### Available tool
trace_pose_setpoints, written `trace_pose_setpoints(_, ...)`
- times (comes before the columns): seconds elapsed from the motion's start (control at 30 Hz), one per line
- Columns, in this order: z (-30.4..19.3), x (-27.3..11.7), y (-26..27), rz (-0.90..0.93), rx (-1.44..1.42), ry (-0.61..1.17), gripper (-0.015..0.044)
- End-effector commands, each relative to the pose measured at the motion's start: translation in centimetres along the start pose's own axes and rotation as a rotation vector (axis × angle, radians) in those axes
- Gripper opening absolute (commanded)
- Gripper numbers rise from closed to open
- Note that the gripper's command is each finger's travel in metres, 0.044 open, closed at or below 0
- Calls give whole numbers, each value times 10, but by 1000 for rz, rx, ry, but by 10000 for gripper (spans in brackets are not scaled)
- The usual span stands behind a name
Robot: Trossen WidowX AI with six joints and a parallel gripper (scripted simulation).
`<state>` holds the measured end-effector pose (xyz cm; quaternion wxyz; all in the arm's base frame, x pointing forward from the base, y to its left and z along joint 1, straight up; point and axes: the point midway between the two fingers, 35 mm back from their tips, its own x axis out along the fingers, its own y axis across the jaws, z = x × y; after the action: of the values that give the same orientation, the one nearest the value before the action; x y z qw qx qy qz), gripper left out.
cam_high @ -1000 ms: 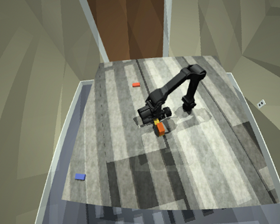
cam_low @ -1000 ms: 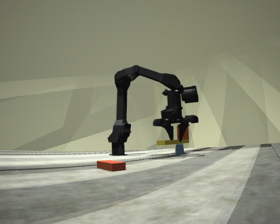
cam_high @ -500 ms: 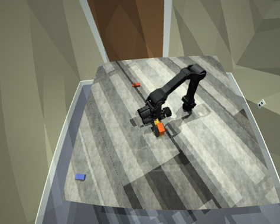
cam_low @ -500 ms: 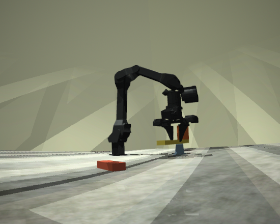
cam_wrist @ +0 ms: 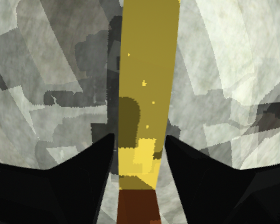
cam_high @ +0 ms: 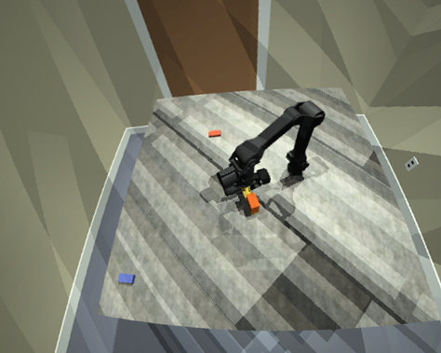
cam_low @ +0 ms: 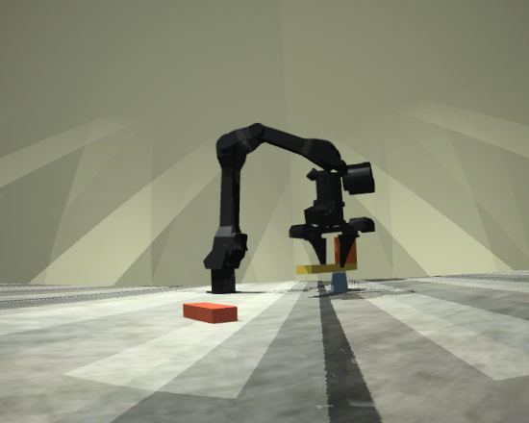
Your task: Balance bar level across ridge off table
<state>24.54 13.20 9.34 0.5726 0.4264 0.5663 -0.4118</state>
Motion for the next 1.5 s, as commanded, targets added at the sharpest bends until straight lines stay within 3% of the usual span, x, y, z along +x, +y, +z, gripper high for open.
trace_pose_setpoints(0.0,0,0,0,0,0,0,264)
trace_pose_setpoints(0.23,0,0,0,0,0,0,440)
trace_pose_setpoints(0.37,0,-8,1,0,0,0,440)
trace_pose_setpoints(0.63,0,-98,0,0,0,0,440)
trace_pose_setpoints(1.47,0,-100,0,0,0,0,440)
